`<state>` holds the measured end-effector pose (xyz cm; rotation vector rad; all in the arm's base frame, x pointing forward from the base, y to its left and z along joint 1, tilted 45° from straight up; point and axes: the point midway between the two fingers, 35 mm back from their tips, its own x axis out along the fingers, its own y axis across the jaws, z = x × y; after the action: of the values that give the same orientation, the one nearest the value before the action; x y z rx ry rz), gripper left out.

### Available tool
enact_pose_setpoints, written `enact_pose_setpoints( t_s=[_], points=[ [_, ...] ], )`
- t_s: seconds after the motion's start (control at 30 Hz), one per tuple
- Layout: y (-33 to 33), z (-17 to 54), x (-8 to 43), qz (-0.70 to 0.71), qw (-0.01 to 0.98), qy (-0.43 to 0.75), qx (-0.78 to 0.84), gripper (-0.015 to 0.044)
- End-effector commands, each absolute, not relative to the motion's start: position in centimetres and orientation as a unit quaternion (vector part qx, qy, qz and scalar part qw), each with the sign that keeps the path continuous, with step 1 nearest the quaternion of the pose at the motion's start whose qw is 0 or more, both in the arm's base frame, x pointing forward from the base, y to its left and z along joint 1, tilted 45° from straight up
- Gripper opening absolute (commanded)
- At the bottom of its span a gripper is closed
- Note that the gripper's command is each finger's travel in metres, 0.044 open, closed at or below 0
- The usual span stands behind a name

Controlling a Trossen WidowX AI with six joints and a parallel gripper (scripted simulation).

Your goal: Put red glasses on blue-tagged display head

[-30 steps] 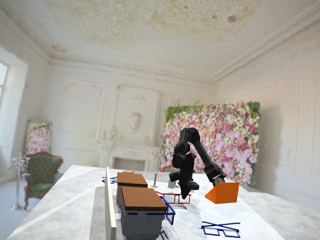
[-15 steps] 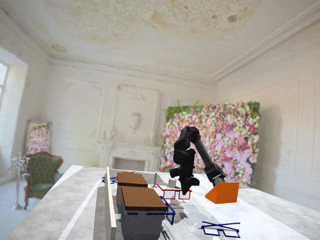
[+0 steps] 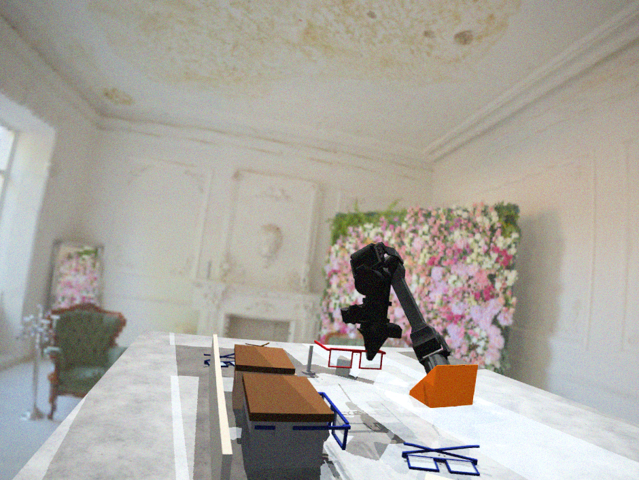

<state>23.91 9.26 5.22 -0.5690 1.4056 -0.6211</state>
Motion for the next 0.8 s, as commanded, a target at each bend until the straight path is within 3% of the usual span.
enact_pose_setpoints(
  t_s=[0.0, 0.77],
  points=[
    [9.3, 5.8, 23.8, -0.276, 0.679, 0.633, -0.251, 0.0000],
    [3.1, 10.8, 22.7, -0.049, 0.627, 0.742, -0.232, 0.0000]
  ],
)
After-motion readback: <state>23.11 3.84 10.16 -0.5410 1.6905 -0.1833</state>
